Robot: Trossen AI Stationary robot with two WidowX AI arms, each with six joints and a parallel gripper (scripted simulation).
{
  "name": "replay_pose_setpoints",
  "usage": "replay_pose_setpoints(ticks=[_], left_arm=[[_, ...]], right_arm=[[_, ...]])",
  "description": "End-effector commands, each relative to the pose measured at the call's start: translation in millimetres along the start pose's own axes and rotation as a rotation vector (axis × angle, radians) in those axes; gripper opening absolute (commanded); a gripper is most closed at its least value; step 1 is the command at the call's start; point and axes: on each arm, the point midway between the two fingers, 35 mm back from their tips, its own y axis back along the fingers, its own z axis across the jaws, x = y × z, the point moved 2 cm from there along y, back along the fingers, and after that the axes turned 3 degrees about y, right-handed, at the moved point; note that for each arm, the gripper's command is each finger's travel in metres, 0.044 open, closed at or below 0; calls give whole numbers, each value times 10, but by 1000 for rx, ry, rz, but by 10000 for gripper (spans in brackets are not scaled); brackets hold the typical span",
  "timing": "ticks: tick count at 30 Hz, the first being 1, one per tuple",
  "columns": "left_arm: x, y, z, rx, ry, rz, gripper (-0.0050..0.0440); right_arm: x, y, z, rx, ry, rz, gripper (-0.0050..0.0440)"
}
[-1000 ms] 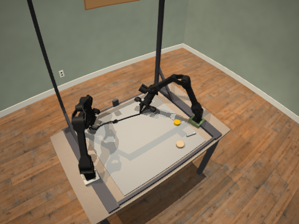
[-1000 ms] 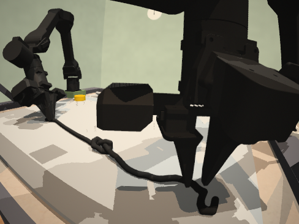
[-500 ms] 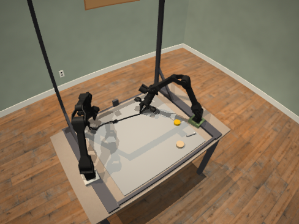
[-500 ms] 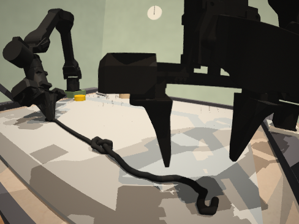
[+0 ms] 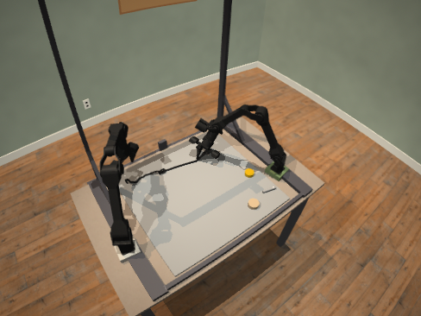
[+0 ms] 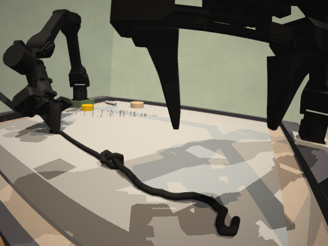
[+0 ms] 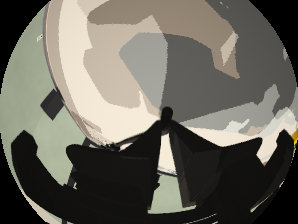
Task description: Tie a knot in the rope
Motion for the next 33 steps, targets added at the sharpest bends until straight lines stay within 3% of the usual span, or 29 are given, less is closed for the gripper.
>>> replay_pose_setpoints(ticks=[1,10,17,19,21,33], left_arm=[[41,61,59,-22,9,5,30],[41,61,59,-22,9,5,30],[41,61,59,-22,9,5,30],[41,61,59,-22,9,5,78],[41,61,59,-22,9,5,78],[41,61,59,-22,9,5,85]], right_arm=[[-5,219,-10,34,3,-20,440],[1,496,0,34,3,-20,440],[1,503,1,34,3,-20,440],[1,503,1,34,3,-20,392],[1,503,1,34,3,-20,392],[1,503,1,34,3,-20,104]])
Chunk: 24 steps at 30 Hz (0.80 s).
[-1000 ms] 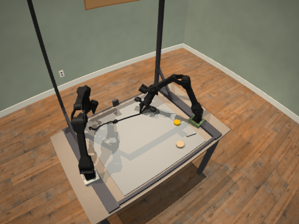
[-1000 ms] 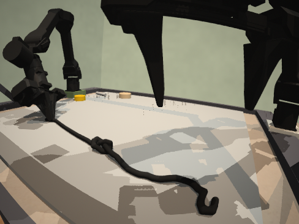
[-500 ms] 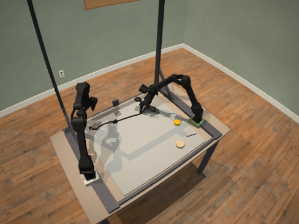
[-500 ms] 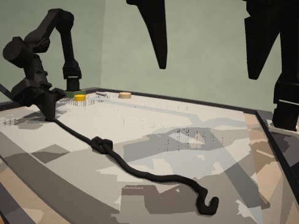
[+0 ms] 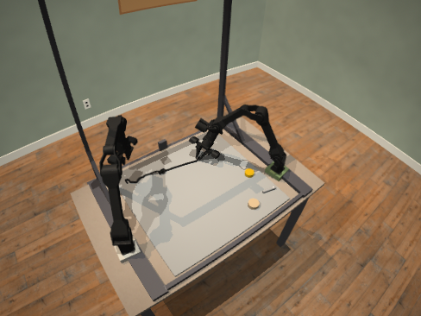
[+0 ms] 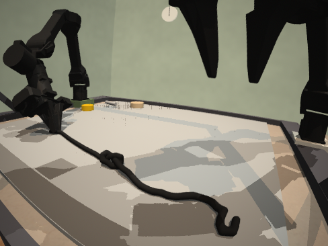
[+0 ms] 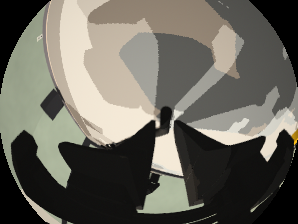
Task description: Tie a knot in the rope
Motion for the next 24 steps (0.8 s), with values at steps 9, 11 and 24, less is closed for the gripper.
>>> replay_pose_setpoints(ticks=[9,11,24], left_arm=[[41,61,58,-22,9,5,85],[41,61,58,-22,9,5,85],[44,66,61,-22,9,5,109]], right_arm=[[1,100,2,24,3,-14,85],[1,100,2,24,3,-14,85],[1,100,2,24,3,-14,109]])
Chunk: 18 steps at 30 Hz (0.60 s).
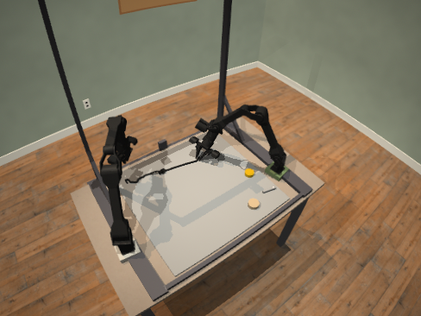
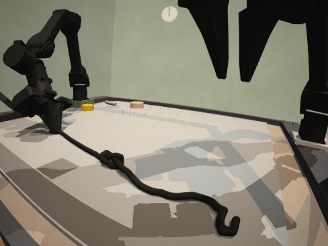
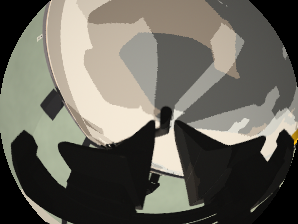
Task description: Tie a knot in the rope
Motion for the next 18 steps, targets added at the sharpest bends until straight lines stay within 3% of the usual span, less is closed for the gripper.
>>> replay_pose_setpoints(ticks=[1,13,18], left_arm=[[54,83,67,-22,9,5,133],[260,432,189,-22,9,5,421],[312,520,216,-22,9,5,440]], right_arm=[[1,99,2,24,3,-14,133],[1,99,2,24,3,-14,421],[1,99,2,24,3,-14,440]])
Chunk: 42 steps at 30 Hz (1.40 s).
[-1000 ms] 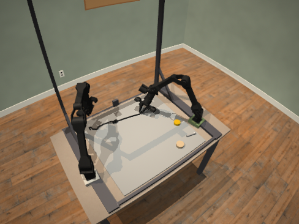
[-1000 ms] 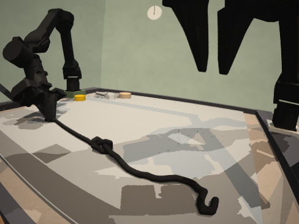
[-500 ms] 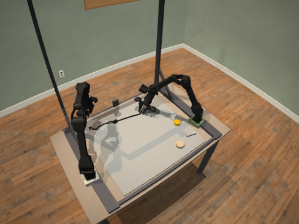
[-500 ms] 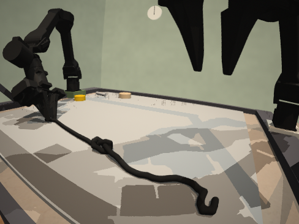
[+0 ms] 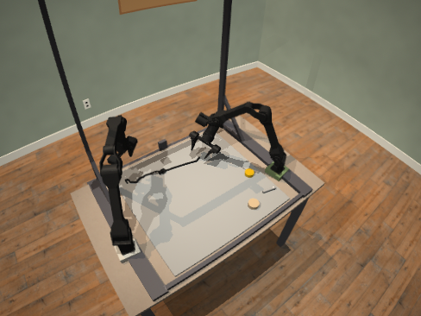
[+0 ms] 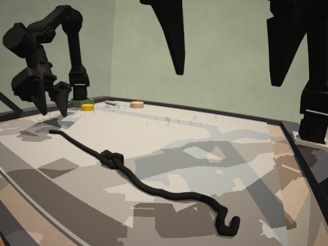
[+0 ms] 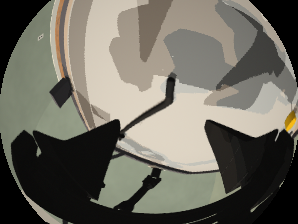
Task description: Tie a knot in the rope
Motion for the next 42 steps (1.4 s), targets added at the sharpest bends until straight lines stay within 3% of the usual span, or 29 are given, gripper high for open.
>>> replay_pose_setpoints(ticks=[1,28,36,42], left_arm=[[116,185,110,-35,17,6,440],[513,862,326,-36,17,7,440],[527,885,332,-36,17,7,440],[527,885,332,-36,17,7,440]], right_arm=[[1,99,2,24,3,-14,440],[1,99,2,24,3,-14,440],[2,101,4,24,3,-14,440],[247,377,311,33,3,-18,440]])
